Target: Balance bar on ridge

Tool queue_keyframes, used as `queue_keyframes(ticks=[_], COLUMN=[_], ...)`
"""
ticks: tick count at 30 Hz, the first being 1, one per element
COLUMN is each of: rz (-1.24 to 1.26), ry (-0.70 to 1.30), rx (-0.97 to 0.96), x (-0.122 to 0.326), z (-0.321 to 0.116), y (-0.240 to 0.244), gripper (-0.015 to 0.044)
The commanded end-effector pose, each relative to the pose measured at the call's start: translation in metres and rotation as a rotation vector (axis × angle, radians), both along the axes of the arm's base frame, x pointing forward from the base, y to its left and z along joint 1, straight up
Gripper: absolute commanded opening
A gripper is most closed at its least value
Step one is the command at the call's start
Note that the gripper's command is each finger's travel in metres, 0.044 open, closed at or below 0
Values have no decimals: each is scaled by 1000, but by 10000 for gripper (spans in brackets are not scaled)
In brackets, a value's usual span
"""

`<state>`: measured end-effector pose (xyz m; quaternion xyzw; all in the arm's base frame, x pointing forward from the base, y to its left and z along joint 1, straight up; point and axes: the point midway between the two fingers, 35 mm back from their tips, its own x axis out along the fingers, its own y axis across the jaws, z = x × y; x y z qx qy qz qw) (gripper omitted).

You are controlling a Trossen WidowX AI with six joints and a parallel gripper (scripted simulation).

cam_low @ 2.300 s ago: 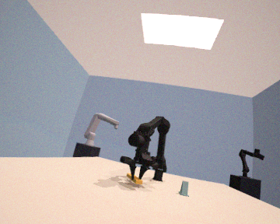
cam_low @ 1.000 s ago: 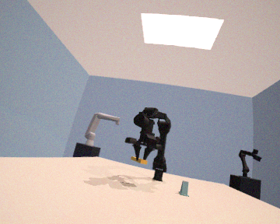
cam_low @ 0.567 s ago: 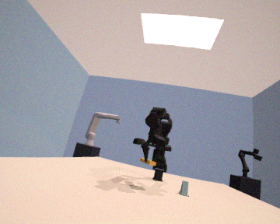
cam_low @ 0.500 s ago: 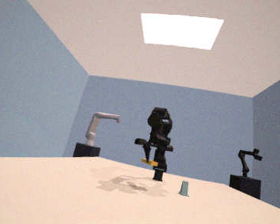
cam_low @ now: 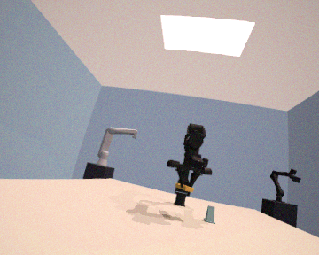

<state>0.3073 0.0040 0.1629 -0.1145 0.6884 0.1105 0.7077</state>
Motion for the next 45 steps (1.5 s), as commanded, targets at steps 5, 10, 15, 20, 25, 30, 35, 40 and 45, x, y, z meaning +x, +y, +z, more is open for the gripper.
queue_keyframes(ticks=[5,10,15,20,25,30,35,40,45], rz=[-73,-115,-158,-201,-245,-289,-301,-301,-301], ry=[2,2,3,4,4,6,6,6,6], rx=[6,9,12,15,17,20,20,20,20], x=[-3,-6,-11,-16,-23,-31,-33,-33,-33], z=[1,1,1,1,1,1,1,-6,-14], y=[33,52,72,91,108,125,129,129,130], gripper=[0,0,0,0,0,0,0,0,0])
